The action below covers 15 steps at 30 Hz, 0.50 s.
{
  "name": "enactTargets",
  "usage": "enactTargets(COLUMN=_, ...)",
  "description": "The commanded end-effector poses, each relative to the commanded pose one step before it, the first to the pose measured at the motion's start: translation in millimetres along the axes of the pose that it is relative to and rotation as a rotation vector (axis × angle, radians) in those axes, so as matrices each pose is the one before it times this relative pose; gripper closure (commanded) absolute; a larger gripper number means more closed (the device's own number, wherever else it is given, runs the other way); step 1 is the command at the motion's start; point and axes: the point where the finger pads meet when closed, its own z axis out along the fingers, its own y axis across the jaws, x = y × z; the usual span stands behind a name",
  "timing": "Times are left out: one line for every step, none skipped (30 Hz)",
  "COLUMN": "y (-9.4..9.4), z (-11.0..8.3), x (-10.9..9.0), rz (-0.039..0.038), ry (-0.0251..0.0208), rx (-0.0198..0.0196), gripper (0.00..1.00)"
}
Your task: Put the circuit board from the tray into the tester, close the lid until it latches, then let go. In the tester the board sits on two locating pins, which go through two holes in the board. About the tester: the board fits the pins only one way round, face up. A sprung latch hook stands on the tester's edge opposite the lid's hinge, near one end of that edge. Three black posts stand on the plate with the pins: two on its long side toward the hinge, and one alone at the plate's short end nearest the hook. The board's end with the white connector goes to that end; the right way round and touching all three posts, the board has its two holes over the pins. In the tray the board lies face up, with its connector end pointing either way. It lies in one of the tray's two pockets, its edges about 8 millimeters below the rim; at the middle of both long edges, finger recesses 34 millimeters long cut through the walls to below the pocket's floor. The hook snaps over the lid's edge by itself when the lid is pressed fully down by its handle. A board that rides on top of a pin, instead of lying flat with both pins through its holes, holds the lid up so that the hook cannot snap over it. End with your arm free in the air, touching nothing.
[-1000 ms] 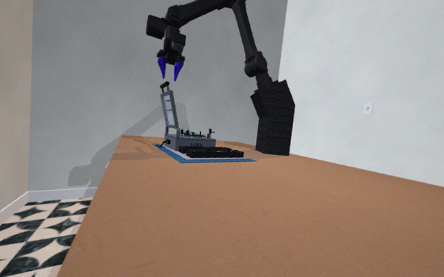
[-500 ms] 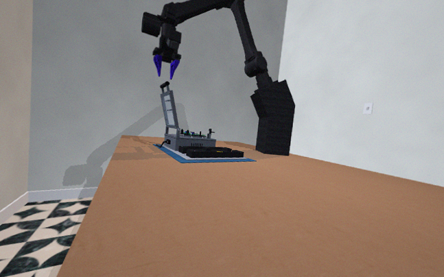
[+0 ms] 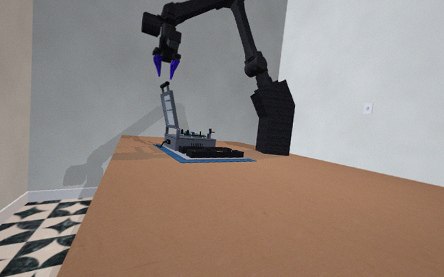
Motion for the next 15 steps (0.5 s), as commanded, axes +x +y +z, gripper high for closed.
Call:
enactTargets(y=-26.72, z=-21.32, x=-7.85, rz=-0.00245, ry=-0.00952, rx=0.05953, gripper=0.52)
enactTargets(y=-0.03, z=0.34, x=-0.07, rz=-0.0001, ry=-0.00001, rx=-0.00004, gripper=0.52)
enactTargets(y=-0.01, z=0.38, x=-0.07, rz=-0.00012, ry=-0.00001, rx=-0.00011, gripper=0.52)
enactTargets(y=0.02, z=0.42, x=-0.08, rz=-0.00015, ry=-0.00001, rx=-0.00017, gripper=0.52)
enactTargets(y=0.04, z=0.45, x=-0.09, rz=-0.00017, ry=-0.00002, rx=-0.00023, gripper=0.52)
enactTargets(y=0.06, z=0.48, x=-0.1, rz=-0.00018, ry=-0.00002, rx=-0.00028, gripper=0.52)
enactTargets(y=0.08, z=0.51, x=-0.11, rz=-0.0002, ry=-0.00002, rx=-0.00032, gripper=0.52)
enactTargets(y=0.0, z=0.0, x=0.0, rz=0.0, ry=0.0, rx=0.0, gripper=0.52)
enactTargets(y=0.0, z=0.0, x=0.0, rz=0.0, ry=0.0, rx=0.0, gripper=0.52)
enactTargets(y=0.09, z=0.53, x=-0.11, rz=-0.00021, ry=-0.00002, rx=-0.00036, gripper=0.52)
enactTargets(y=0.11, z=0.55, x=-0.12, rz=-0.00022, ry=-0.00002, rx=-0.00039, gripper=0.52)
enactTargets(y=0.12, z=0.57, x=-0.12, rz=-0.00023, ry=-0.00002, rx=-0.00041, gripper=0.52)
enactTargets(y=0.12, z=0.57, x=-0.12, rz=-0.00024, ry=-0.00002, rx=-0.00043, gripper=0.52)
enactTargets(y=0.12, z=0.54, x=-0.11, rz=-0.00022, ry=-0.00002, rx=-0.00037, gripper=0.52)
enactTargets(y=0.09, z=0.45, x=-0.09, rz=-0.00018, ry=-0.00002, rx=-0.00019, gripper=0.52)
